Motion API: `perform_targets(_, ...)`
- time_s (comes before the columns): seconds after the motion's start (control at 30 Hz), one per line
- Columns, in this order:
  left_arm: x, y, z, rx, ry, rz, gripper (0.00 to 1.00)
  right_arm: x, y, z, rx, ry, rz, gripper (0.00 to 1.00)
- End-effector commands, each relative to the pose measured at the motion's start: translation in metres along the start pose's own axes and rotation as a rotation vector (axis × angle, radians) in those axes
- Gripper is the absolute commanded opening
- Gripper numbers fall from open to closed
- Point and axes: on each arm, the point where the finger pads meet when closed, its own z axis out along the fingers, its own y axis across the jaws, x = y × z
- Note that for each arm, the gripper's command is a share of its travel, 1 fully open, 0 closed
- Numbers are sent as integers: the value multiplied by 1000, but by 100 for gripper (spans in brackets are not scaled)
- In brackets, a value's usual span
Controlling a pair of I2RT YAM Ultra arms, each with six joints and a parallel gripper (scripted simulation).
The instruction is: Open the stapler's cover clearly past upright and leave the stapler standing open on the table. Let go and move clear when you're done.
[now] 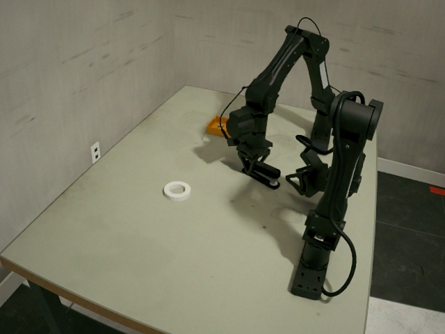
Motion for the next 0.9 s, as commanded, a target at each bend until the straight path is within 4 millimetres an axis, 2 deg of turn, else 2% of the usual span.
perform_targets(0.0, -3, -1, 0, -41, 10, -21, 50, -1, 1, 1, 1, -5, 5, 31)
perform_targets(0.27, -3, -1, 0, -41, 10, -21, 50, -1, 1, 1, 1, -5, 5, 31)
perform_targets(0.33, 2, 5, 4, -52, 23, -6, 50, -1, 1, 1, 1, -5, 5, 31)
perform_targets(0.87, 5, 9, 24, -45, 28, -1, 50, -1, 1, 1, 1, -5, 5, 31)
